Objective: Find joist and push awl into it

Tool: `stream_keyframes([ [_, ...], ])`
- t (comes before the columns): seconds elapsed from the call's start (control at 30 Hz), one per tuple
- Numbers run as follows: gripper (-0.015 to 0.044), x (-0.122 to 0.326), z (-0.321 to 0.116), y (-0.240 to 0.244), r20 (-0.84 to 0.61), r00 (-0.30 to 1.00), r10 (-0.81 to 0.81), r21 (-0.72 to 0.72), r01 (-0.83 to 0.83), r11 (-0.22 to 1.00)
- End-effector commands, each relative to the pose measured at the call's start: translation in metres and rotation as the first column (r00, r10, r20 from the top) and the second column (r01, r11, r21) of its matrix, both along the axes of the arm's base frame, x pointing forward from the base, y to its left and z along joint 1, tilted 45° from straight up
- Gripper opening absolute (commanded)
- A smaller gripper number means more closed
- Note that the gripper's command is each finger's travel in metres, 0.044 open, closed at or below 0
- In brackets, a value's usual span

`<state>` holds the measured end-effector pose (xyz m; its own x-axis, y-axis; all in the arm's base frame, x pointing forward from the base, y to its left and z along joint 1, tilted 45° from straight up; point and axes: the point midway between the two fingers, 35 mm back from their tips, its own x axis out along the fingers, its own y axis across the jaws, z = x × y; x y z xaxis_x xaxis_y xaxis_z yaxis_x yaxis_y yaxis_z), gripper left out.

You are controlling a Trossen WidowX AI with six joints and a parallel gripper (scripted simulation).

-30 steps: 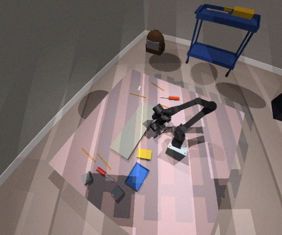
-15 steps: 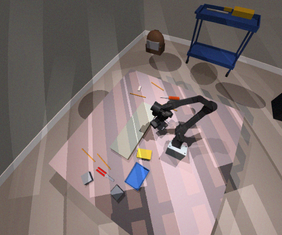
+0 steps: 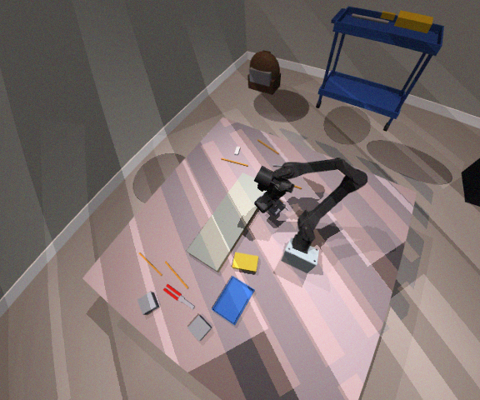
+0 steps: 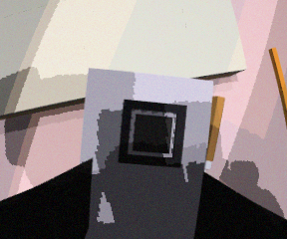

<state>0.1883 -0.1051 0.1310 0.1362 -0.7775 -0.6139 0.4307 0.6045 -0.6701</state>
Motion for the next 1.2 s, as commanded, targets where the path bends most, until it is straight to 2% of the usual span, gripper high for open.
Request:
stream_keyframes([
  [0.0, 0.0, 0.017, 0.01, -0.003, -0.019, 1.0, 0.024, 0.013, -0.023, 1.0],
  [0.93, 0.0, 0.125, 0.067, -0.064, -0.167, 0.965, 0.2, 0.039, -0.197, 0.98],
  [1.17, 0.0, 0.13, 0.069, -0.069, -0.175, 0.962, 0.21, 0.038, -0.207, 0.978],
])
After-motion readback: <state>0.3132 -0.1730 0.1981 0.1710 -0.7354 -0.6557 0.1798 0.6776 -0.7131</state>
